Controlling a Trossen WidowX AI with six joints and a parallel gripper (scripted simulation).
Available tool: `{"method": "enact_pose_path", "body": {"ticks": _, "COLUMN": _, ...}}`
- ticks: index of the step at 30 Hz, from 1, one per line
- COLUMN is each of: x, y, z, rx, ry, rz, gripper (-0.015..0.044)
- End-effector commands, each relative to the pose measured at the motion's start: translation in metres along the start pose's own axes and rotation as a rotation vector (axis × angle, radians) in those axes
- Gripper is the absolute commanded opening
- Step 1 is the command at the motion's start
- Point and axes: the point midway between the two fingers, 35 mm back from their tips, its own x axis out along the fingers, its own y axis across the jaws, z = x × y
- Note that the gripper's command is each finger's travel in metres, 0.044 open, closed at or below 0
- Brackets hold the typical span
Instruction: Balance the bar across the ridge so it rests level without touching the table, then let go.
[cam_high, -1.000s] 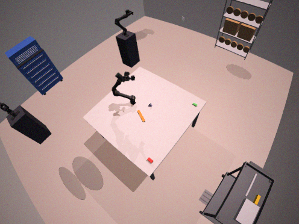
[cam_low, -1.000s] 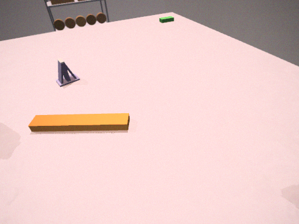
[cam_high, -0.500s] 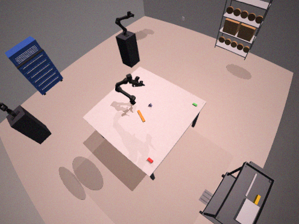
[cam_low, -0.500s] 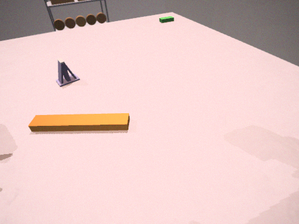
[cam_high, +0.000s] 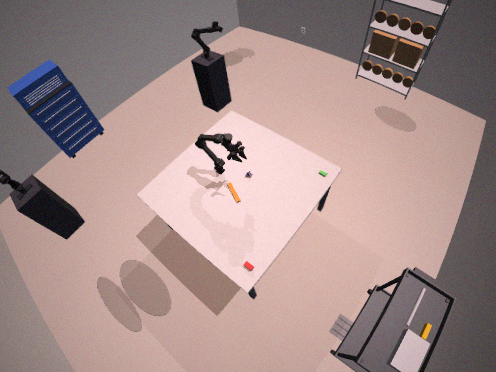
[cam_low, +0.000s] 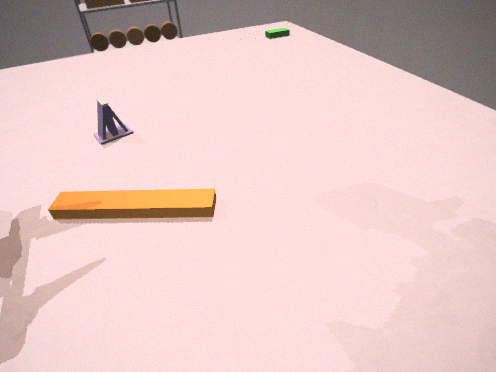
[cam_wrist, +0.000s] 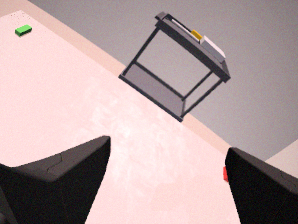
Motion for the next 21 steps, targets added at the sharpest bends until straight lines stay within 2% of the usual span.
{"method": "enact_pose_path", "body": {"ticks": 1, "x": 0.022, "y": 0.006, "z": -0.029, "rx": 0.055, "ry": 0.13, "rz": 0.03, "gripper": 0.0315}}
{"method": "enact_pose_path", "body": {"ticks": 11, "x": 0.058, "y": 0.014, "z": -0.106, "rx": 0.225, "ry": 0.448, "rz": 0.076, "gripper": 0.0315}}
{"method": "enact_pose_path", "body": {"ticks": 21, "x": 0.069, "y": 0.023, "z": -0.184, "rx": 0.441, "ry": 0.769, "rz": 0.099, "gripper": 0.0315}}
